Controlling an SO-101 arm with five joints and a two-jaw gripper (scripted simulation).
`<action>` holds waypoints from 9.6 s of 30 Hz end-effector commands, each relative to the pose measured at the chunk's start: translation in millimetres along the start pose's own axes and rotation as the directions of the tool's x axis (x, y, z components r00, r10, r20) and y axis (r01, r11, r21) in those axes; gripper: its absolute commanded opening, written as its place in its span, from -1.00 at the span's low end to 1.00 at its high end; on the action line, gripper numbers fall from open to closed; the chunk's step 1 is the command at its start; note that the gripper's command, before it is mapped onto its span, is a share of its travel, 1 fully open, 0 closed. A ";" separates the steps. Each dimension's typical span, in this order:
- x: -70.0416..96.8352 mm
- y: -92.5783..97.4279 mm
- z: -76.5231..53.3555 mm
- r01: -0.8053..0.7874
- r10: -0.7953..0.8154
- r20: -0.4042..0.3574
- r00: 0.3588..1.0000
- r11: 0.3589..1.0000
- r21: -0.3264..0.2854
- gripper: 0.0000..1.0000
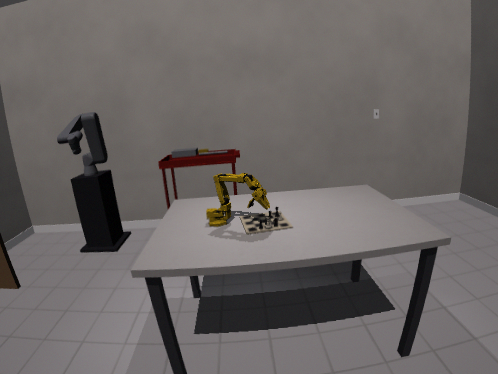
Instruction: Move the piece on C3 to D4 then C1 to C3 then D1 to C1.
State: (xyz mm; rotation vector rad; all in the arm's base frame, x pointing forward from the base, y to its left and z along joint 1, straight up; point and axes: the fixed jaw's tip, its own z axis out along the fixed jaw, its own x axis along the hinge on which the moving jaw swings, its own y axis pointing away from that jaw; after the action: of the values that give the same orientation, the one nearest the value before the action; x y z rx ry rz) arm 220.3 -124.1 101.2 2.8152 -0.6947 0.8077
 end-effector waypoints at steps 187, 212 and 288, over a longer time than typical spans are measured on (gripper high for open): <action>-33.4 -3.3 54.5 0.008 -0.008 0.010 1.000 1.000 0.008 -0.84; -33.4 -3.3 54.5 0.008 -0.008 0.010 1.000 1.000 0.008 -1.00; -16.3 -30.0 -6.3 0.097 -0.098 0.008 0.995 0.993 0.068 -1.00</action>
State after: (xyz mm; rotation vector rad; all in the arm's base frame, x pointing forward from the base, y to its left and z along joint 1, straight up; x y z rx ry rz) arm 221.8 -109.4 96.6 2.8523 -0.6217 0.8021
